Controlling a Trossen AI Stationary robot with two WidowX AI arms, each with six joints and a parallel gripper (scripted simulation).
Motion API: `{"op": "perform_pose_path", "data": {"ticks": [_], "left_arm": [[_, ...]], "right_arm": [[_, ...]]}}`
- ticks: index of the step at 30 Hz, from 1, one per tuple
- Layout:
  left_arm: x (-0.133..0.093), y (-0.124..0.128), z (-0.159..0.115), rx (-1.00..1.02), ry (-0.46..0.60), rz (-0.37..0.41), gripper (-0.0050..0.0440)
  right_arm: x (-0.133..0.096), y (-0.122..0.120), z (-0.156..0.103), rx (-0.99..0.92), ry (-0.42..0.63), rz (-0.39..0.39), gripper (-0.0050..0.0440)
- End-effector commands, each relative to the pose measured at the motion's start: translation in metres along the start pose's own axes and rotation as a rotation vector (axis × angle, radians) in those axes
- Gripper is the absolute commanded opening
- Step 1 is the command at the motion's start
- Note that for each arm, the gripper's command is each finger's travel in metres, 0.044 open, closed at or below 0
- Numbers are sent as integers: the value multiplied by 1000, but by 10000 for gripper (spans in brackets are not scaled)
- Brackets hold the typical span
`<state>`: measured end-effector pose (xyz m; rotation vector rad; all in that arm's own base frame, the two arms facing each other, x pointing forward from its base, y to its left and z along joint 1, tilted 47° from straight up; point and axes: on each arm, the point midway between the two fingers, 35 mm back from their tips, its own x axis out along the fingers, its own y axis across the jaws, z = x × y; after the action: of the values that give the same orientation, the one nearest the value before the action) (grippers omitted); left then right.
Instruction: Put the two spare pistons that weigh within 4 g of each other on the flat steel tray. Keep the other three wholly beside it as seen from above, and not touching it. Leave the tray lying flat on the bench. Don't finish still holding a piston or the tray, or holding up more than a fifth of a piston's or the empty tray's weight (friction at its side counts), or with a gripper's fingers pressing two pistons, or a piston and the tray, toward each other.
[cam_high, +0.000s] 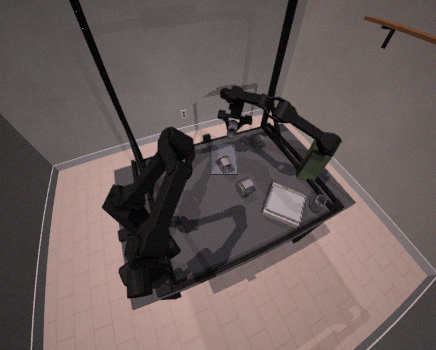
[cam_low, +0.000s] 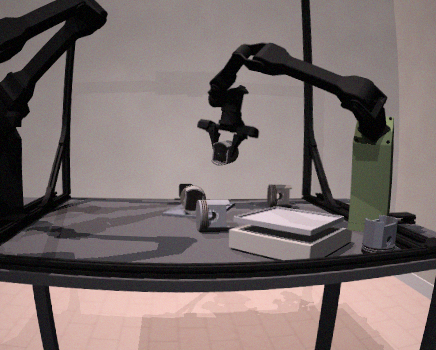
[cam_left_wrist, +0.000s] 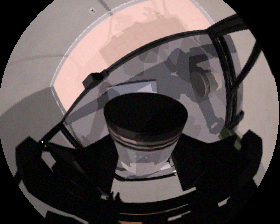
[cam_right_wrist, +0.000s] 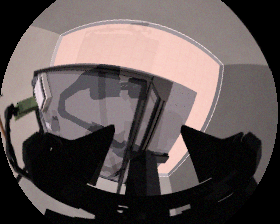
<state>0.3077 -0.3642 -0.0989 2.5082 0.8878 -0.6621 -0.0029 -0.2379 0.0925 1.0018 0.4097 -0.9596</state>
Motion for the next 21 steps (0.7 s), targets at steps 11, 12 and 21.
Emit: {"op": "perform_pose_path", "data": {"ticks": [11, 12, 21], "left_arm": [[-11, 4, 0, 290, 32, 59, 158], [-12, 4, 0, 293, 32, 61, 158], [-14, 5, 0, 291, 32, 69, 158]], "right_arm": [[0, 0, 0, 0, 0, 3, 440], [0, 0, 0, 0, 0, 3, 440], [0, 0, 0, 0, 0, 3, 440]]}}
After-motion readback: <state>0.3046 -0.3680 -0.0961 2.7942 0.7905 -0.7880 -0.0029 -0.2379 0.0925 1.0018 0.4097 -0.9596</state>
